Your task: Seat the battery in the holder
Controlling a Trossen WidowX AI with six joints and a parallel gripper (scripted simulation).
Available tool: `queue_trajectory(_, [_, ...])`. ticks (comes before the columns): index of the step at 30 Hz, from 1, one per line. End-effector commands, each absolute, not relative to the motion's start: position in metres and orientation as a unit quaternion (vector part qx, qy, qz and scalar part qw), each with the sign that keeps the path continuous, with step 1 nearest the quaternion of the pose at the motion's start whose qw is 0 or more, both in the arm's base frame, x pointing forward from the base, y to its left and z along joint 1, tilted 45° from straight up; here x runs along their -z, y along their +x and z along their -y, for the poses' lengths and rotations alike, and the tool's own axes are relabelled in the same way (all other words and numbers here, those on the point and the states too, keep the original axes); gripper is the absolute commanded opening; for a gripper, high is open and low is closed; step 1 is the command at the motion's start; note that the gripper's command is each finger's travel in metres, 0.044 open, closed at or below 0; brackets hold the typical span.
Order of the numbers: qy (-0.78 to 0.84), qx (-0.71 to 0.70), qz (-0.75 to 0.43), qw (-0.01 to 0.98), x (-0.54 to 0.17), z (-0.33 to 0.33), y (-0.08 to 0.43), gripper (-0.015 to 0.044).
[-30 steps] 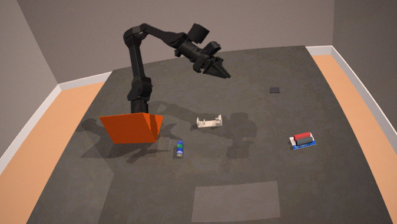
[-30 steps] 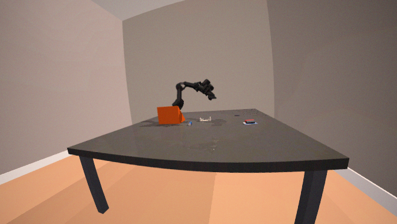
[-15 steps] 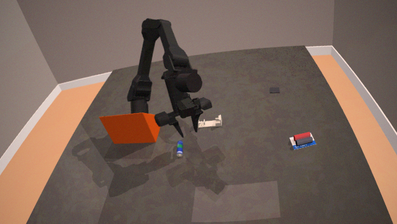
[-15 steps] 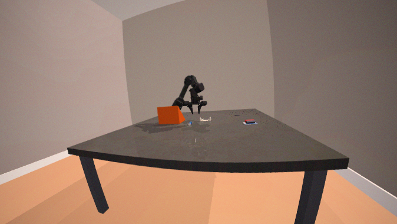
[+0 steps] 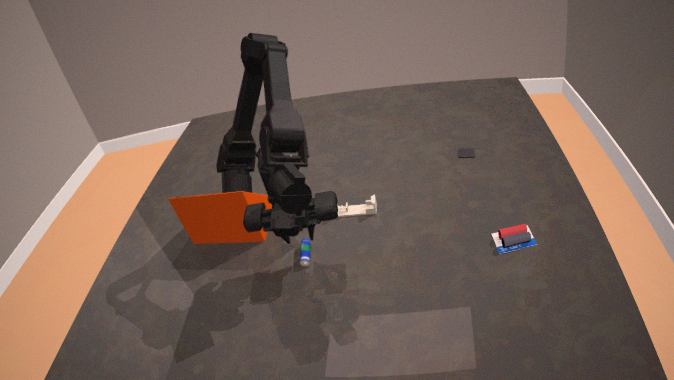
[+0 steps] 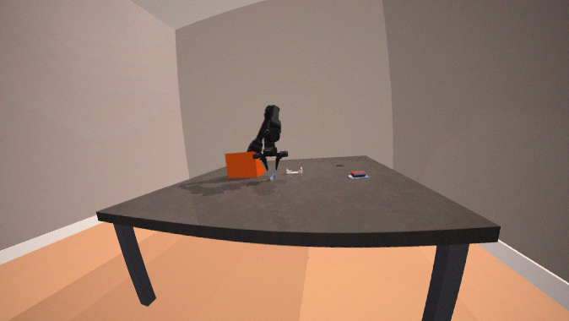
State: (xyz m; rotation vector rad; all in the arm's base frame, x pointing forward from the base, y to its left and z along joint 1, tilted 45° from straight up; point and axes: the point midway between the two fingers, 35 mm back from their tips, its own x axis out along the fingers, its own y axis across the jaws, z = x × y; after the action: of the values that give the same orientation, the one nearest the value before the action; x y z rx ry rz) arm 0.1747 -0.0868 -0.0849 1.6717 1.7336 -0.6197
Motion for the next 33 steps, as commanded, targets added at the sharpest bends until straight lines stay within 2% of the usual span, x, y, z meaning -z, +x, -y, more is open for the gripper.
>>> queue_trajectory(1, [0.638,0.235,-0.660,0.319,0.089,0.082,0.175,0.0228])
queue_trajectory(27, [0.639,0.234,-0.660,0.318,0.117,0.054,0.175,0.0228])
queue_trajectory(31, [0.639,0.234,-0.660,0.318,0.117,0.054,0.175,0.0123])
queue_trajectory(33, [0.639,0.234,-0.660,0.318,0.117,0.054,0.175,0.0110])
